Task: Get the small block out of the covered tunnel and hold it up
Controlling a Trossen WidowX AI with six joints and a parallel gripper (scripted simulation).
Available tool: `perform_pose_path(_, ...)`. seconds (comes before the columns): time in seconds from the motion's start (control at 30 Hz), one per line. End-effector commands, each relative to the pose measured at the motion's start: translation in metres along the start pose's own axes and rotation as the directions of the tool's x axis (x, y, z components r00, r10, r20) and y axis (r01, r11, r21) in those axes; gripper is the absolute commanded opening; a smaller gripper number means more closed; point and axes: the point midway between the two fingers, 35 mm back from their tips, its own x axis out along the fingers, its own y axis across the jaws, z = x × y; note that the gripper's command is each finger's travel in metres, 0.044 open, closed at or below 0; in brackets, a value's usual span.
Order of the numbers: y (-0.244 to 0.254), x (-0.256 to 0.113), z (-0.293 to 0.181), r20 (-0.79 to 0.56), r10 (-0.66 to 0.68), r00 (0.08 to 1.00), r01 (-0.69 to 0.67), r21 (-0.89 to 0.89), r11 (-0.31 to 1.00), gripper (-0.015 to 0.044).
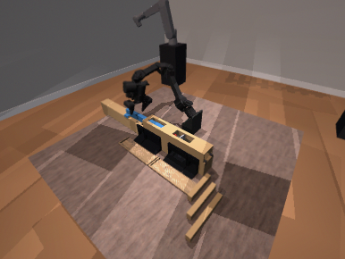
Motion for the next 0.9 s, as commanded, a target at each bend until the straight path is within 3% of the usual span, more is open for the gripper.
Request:
perform_pose_path(0.0,0.0,0.002,0.001,-0.005,0.002,1.0,-0.003,-0.001,1.0,0.044)
perform_pose_path(0.7,-0.006,0.034,-0.005,-0.004,0.003,1.0,-0.003,0.0,1.0,0.044)
perform_pose_path(0.87,-0.004,0.031,-0.005,-0.004,0.0,1.0,0.0,-0.004,1.0,0.0309)
